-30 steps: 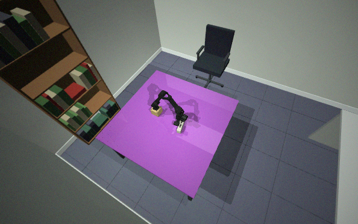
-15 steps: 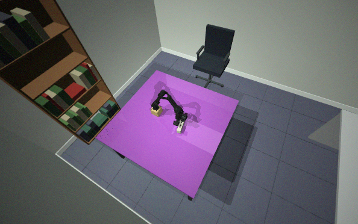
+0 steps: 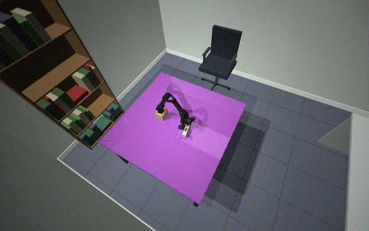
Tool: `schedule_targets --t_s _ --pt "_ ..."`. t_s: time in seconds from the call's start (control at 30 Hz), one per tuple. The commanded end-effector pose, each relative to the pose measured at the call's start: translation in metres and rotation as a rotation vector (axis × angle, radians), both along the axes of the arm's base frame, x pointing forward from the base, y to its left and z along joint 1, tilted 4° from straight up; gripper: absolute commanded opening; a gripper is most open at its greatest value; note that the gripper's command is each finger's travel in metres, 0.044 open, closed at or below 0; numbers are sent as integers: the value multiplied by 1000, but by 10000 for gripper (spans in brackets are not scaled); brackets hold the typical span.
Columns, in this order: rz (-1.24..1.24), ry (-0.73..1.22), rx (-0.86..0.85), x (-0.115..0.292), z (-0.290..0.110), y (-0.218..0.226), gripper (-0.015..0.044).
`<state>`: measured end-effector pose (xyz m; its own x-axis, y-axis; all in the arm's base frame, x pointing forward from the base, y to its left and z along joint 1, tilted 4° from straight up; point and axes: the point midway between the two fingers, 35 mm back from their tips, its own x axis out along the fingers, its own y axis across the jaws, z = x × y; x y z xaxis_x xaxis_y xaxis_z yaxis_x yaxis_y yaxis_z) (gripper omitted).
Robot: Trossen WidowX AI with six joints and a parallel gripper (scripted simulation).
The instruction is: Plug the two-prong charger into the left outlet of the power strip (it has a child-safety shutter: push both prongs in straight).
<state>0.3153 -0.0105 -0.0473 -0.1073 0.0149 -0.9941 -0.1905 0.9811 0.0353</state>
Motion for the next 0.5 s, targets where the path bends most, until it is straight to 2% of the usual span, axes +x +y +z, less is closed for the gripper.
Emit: schedule_targets --t_s 0.0,0.47 --pt "6 -6 5 -1 0 0 440" --pt "6 -8 5 -10 1 -2 440"
